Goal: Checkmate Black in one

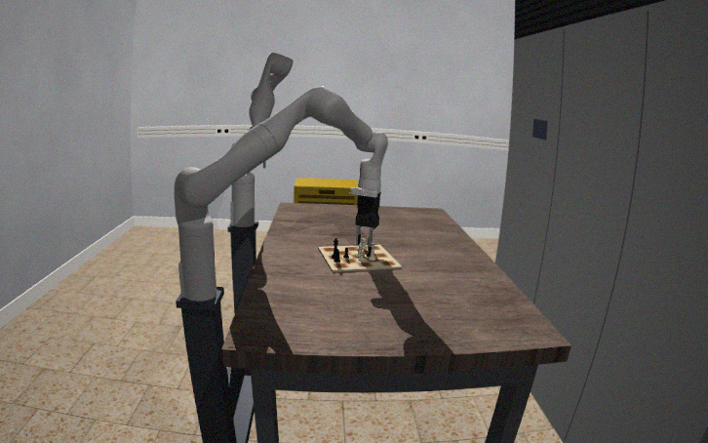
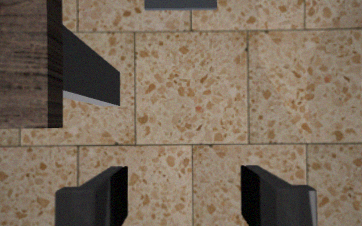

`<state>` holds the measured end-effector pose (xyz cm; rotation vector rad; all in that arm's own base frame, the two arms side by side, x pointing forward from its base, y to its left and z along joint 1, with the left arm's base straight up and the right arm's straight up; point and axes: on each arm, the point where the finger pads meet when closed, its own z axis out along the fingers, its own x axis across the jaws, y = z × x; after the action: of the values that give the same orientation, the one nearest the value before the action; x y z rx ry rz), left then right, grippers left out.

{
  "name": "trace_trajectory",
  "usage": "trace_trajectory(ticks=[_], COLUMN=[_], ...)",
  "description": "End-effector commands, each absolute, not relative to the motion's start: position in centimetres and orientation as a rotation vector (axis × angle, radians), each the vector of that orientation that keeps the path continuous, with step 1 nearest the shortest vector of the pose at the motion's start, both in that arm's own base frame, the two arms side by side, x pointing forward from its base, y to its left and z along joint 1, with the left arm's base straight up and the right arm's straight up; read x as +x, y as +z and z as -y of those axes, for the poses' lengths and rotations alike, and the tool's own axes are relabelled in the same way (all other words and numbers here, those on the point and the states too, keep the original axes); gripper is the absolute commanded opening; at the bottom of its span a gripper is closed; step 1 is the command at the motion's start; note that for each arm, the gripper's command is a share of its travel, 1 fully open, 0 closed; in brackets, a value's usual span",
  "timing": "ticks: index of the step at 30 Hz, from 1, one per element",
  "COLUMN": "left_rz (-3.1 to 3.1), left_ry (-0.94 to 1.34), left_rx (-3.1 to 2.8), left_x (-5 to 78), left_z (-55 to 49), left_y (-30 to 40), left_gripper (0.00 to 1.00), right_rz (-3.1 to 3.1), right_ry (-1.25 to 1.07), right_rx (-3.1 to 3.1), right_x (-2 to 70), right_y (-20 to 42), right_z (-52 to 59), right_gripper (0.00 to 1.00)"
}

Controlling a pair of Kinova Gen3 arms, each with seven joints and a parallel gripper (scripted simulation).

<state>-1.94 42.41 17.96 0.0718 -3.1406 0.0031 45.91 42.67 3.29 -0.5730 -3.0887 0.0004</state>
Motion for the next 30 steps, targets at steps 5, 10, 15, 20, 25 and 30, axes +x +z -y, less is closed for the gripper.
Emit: trace_trajectory(ticks=[5,10,15,20,25,30], left_rz=[3.141,3.141,3.141,3.141,3.141,3.141], left_ry=[0.0,0.0,0.0,0.0,0.0,0.0], left_rx=[0.072,0.072,0.072,0.072,0.072,0.072], left_x=[-1.95,-1.95,-1.95,-1.95,-1.95,-1.95], left_z=[-42.46,-42.46,-42.46,-42.46,-42.46,-42.46], left_y=[18.04,18.04,18.04,18.04,18.04,18.04], left_gripper=[1.0,1.0,1.0,1.0,1.0,1.0], right_rz=[3.09,3.09,3.09,3.09,3.09,3.09], right_ry=[-0.003,-0.003,-0.003,-0.003,-0.003,-0.003], right_rx=[-0.574,-0.574,-0.574,-0.574,-0.574,-0.574], right_x=[45.97,45.97,45.97,45.97,45.97,45.97], right_y=[3.45,3.45,3.45,3.45,3.45,3.45], right_z=[-42.73,-42.73,-42.73,-42.73,-42.73,-42.73], right_gripper=[0.73,0.73,0.73,0.73,0.73,0.0])
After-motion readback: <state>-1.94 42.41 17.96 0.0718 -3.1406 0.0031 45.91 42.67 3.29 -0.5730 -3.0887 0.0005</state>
